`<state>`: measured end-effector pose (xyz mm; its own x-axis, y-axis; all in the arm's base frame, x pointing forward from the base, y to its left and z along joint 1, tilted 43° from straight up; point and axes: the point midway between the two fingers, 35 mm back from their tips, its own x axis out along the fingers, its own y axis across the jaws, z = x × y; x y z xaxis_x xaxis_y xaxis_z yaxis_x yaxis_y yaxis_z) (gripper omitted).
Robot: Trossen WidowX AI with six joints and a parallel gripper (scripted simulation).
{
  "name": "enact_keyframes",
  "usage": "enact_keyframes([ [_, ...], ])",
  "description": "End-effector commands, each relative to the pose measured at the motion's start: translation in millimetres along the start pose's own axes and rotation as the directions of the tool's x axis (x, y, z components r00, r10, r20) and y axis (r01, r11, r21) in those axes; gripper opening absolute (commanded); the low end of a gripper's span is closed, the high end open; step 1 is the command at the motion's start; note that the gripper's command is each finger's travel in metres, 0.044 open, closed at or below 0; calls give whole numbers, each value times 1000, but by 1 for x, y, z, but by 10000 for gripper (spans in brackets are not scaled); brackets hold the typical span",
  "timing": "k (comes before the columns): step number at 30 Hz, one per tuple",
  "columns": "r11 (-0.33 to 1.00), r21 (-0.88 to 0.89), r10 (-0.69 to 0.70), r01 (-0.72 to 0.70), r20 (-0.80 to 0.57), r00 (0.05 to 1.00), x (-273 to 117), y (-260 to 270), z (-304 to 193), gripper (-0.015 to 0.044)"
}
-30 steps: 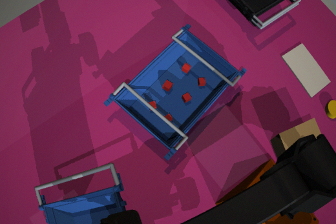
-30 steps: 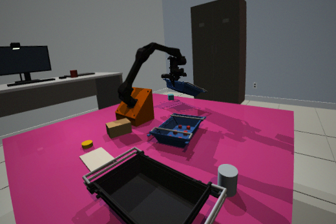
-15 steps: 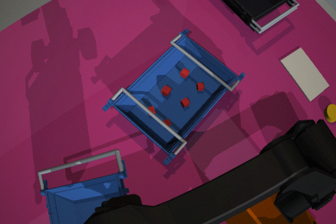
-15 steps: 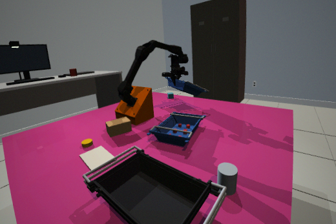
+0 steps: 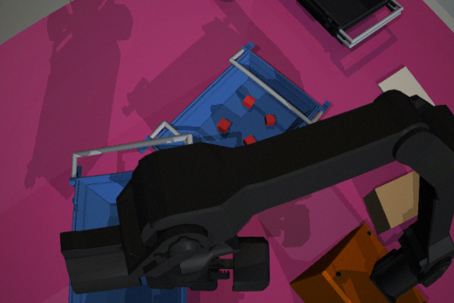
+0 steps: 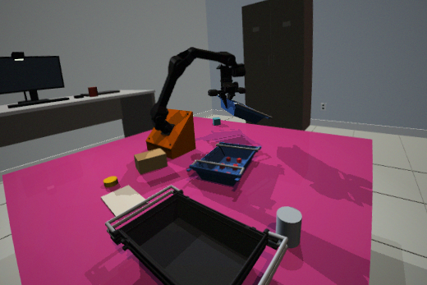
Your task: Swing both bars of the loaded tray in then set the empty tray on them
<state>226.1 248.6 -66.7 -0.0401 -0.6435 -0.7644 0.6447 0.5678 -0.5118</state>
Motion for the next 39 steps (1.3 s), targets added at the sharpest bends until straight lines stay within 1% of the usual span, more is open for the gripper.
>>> enact_keyframes([
  [1, 998, 60, 34, -34, 1, 999, -11, -2, 23, 0],
  [20, 942, 335, 34, -37, 13, 999, -12, -37, 130, 0],
  [39, 808, 589, -1, -21, 38, 999, 0, -101, 222, 0],
])
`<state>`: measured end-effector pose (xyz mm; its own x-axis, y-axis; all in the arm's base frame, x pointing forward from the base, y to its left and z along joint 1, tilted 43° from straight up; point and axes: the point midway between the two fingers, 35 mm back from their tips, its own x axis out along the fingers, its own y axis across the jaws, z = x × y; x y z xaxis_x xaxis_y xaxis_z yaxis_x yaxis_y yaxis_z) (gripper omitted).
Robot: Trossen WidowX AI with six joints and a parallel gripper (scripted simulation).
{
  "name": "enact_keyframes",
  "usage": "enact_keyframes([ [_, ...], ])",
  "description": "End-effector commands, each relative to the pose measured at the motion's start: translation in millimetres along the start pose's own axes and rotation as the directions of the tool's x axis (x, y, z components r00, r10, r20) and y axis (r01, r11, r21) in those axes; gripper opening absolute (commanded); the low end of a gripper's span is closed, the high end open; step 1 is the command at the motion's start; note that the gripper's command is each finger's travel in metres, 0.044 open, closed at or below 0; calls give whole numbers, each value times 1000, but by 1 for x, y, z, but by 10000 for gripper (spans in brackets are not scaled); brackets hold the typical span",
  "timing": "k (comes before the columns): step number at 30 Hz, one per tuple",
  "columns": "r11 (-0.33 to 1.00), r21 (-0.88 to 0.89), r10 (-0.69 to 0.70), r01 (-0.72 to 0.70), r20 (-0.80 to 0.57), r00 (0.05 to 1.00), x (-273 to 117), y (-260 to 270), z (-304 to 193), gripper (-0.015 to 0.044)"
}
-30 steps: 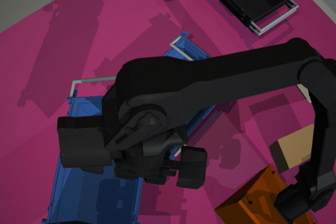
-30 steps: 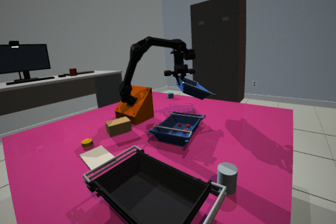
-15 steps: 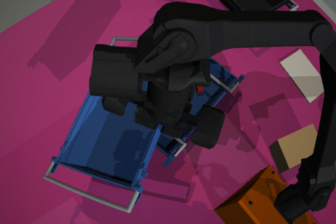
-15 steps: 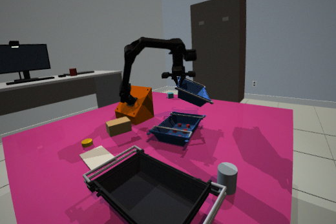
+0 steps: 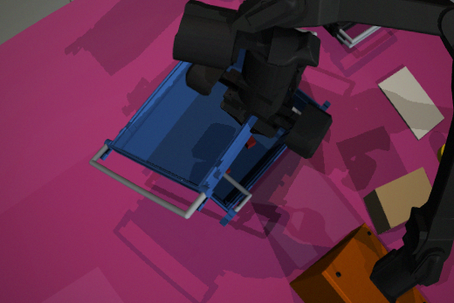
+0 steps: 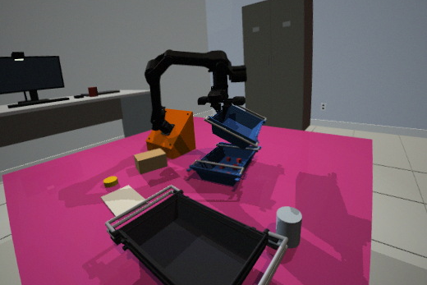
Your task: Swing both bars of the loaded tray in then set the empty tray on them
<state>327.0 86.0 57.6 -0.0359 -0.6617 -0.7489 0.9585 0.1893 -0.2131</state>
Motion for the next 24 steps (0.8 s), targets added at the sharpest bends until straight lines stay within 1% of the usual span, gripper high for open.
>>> enact_keyframes([
  [1, 998, 63, 20, -21, 11, 1000, -4, -2, 22, 0],
  [6, 992, 128, 12, -15, 24, 1000, 1, -8, 47, 0],
  [24, 991, 131, 11, -14, 24, 1000, 1, -8, 48, 0],
])
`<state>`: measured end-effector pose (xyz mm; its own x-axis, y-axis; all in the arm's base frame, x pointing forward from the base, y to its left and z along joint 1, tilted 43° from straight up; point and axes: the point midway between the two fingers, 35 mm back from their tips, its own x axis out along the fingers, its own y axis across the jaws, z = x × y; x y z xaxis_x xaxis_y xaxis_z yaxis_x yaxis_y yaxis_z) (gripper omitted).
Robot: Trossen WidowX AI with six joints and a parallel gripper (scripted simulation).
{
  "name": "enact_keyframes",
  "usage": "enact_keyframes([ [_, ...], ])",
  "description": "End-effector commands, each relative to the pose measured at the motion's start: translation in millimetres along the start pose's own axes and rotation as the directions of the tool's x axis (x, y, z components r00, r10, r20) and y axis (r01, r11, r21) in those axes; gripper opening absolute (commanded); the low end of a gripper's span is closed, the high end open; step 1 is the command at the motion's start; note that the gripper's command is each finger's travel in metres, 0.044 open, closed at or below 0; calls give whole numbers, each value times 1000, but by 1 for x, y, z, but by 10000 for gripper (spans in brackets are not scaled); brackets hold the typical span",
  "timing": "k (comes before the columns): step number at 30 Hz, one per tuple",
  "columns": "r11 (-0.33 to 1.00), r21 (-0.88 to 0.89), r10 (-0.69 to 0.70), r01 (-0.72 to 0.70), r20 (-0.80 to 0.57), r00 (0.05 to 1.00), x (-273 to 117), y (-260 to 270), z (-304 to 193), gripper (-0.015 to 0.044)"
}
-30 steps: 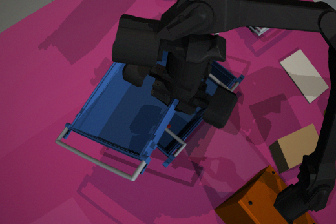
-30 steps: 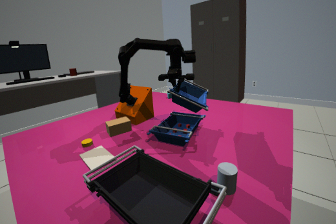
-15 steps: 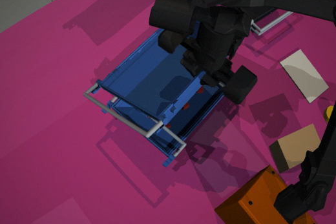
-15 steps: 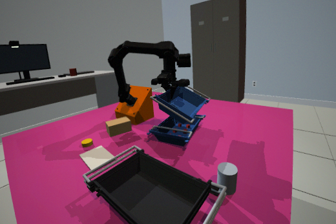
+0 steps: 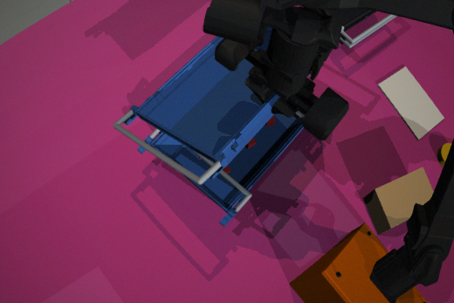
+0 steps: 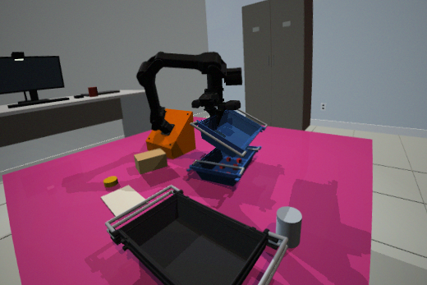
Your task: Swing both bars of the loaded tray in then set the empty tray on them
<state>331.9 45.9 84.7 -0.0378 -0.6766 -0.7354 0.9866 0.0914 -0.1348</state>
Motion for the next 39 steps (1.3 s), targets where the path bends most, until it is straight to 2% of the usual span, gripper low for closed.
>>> enact_keyframes([
  [1, 1000, 3, 19, -19, 3, 1000, -5, 0, 0, 0],
  [30, 1000, 3, 19, -19, 3, 1000, -5, 0, 1, 0],
  [39, 1000, 3, 20, -20, 3, 1000, 7, 0, 1, 0],
])
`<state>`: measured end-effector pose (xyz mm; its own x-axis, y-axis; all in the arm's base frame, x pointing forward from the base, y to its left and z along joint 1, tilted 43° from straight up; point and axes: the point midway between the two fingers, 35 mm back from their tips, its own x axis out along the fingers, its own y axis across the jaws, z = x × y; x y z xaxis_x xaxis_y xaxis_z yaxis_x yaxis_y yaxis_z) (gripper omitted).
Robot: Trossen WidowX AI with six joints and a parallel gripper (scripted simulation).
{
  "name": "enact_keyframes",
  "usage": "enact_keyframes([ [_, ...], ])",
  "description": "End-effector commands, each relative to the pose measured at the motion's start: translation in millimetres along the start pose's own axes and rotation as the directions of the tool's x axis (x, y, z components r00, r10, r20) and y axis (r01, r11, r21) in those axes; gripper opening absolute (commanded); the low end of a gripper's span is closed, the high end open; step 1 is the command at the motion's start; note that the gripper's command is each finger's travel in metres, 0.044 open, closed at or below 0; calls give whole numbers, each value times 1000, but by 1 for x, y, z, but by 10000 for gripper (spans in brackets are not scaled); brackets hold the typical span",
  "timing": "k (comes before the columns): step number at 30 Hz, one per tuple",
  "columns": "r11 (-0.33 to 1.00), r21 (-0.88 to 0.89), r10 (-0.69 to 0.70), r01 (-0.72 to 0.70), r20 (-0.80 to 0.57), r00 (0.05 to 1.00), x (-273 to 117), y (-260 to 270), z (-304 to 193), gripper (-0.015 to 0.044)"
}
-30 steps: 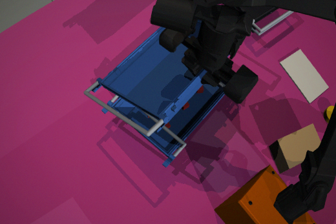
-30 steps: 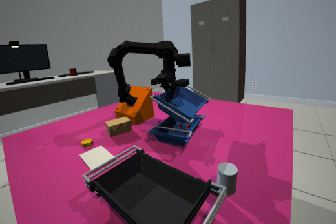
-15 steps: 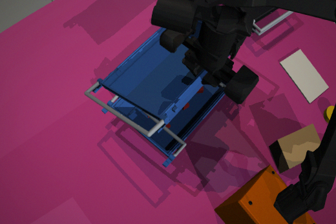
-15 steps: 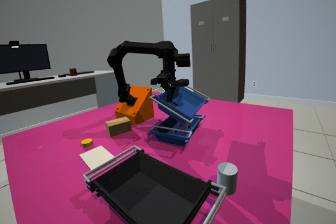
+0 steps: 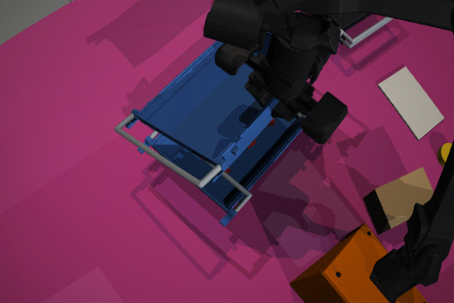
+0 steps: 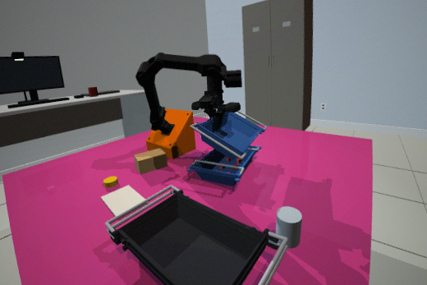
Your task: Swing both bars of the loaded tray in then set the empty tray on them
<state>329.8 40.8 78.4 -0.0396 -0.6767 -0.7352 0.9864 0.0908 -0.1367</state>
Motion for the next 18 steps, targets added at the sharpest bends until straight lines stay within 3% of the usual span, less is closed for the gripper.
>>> enact_keyframes([
  [1, 1000, 4, 22, -22, 3, 1000, 1, 2, 1, 0],
  [18, 1000, 4, 22, -22, 4, 1000, 28, 1, 0, 0],
])
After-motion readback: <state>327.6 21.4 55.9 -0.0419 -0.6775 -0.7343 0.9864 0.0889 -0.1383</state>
